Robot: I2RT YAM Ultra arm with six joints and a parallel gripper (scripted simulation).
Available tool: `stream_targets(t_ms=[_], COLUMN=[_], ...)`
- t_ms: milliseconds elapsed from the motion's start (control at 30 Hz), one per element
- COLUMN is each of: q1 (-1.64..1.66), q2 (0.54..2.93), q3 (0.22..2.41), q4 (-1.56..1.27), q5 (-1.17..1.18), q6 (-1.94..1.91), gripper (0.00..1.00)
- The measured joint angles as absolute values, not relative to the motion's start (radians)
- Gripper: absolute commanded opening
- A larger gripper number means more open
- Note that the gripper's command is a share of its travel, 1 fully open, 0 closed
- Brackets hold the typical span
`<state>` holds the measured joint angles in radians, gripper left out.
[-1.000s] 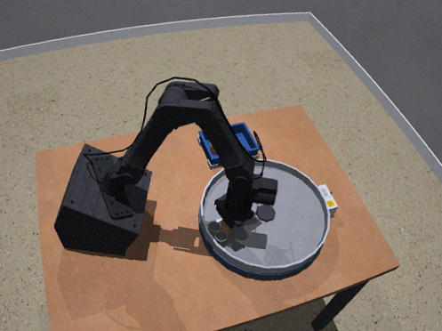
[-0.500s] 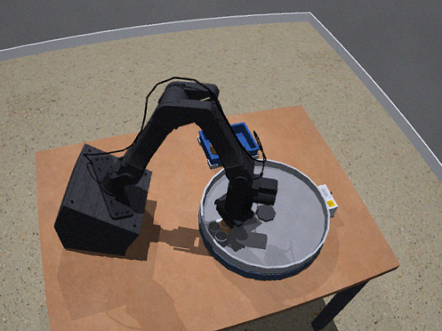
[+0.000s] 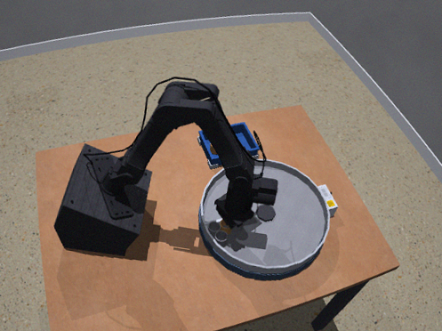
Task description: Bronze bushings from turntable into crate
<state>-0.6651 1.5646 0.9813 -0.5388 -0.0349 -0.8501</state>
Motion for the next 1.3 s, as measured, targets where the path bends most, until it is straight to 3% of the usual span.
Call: stream_targets(t_ms=[1300], q1=[-0.664], q2=[1.615], q3=[0.959], q4=[-0.461], q5=[-0.032], q6=[-0.849], gripper=[0.15])
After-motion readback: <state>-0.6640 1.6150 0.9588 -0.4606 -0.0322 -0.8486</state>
